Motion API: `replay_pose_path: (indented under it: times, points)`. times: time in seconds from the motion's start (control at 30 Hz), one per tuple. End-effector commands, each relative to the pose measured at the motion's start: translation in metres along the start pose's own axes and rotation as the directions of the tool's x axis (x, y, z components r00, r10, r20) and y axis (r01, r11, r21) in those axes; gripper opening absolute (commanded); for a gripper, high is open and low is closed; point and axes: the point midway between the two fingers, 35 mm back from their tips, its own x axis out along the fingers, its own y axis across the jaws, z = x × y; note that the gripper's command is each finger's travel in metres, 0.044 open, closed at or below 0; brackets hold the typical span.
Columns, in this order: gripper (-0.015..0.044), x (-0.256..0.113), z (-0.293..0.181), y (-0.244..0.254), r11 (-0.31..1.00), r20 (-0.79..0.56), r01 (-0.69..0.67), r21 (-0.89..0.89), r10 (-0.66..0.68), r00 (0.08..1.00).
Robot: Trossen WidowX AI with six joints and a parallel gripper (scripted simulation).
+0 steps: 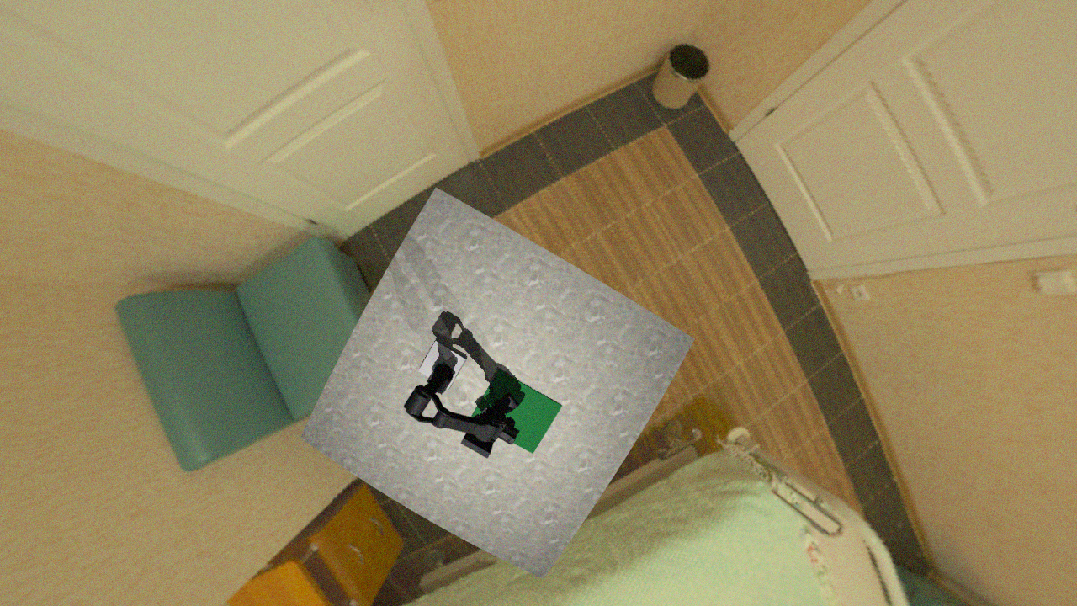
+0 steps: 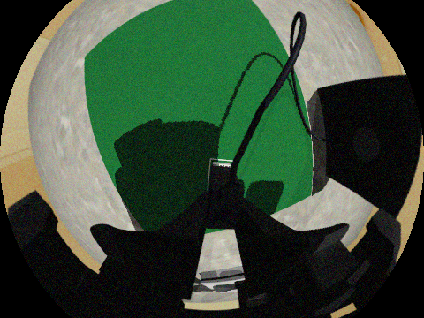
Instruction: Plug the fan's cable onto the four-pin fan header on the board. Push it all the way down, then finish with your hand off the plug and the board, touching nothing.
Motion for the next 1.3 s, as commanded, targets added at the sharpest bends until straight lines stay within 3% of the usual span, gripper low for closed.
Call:
replay_pose_path:
  times: [0.0, 0.33, 0.67, 0.8, 0.93, 1.1, 1.27]
  points:
    - [0.0, 0.003, -0.001, -0.001, 1.0, -0.001, 0.004, 0.006, -0.004, 1.0]
    - [0.0, 0.01, -0.001, -0.001, 1.0, -0.001, 0.004, 0.006, -0.004, 1.0]
    - [0.026, 0.006, 0.0, 0.0, 1.0, 0.0, 0.0, 0.0, 0.0, 1.0]
    - [0.026, -0.002, 0.001, 0.0, 1.0, 0.0, 0.0, 0.001, 0.0, 1.0]
    - [0.026, -0.046, 0.0, 0.0, 1.0, 0.0, 0.004, 0.006, -0.004, 1.0]
    - [0.026, -0.049, -0.001, 0.002, 1.0, 0.0, 0.004, 0.006, -0.004, 1.0]
    - [0.026, -0.049, -0.035, 0.044, 1.0, -0.002, 0.0, 0.006, 0.0, 1.0]
